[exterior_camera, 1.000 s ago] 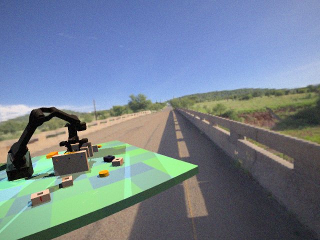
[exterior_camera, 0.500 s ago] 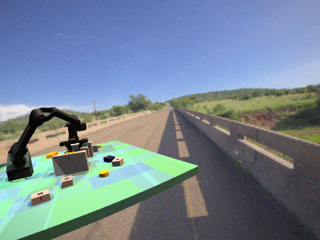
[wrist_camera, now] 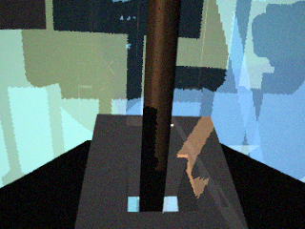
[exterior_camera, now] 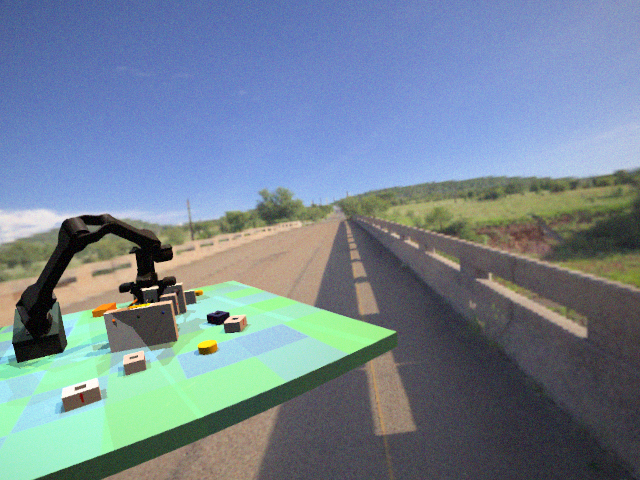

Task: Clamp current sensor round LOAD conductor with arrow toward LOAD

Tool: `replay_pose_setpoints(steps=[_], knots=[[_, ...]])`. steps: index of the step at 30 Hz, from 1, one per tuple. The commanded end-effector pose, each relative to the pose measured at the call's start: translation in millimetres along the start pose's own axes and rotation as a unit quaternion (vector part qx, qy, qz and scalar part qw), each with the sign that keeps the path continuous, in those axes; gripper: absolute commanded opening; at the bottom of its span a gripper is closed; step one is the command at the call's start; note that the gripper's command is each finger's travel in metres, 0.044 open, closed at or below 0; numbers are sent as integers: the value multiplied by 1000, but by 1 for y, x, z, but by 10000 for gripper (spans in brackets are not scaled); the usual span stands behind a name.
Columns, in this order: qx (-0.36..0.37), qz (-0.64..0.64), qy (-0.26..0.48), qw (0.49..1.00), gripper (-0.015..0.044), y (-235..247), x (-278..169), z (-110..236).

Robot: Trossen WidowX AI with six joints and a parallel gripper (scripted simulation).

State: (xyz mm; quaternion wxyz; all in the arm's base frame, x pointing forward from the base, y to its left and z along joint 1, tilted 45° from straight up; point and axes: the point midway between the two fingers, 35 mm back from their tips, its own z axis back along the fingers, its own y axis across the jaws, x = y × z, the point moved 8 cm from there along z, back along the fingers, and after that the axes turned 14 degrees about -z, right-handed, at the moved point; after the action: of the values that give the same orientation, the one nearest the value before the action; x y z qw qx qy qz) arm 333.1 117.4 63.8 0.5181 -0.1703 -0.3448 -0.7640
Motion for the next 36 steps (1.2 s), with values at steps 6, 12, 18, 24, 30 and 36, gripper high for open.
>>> replay_pose_setpoints(steps=[6,12,18,24,30,36], knots=[[4,-1,6,1000,0,-1,-2,6],[4,-1,6,1000,0,-1,-2,6],[0,0,0,1000,0,0,0,0],[0,0,0,1000,26,0,0,0],[0,0,0,1000,184,0,0,0],[0,0,0,1000,341,0,0,0]])
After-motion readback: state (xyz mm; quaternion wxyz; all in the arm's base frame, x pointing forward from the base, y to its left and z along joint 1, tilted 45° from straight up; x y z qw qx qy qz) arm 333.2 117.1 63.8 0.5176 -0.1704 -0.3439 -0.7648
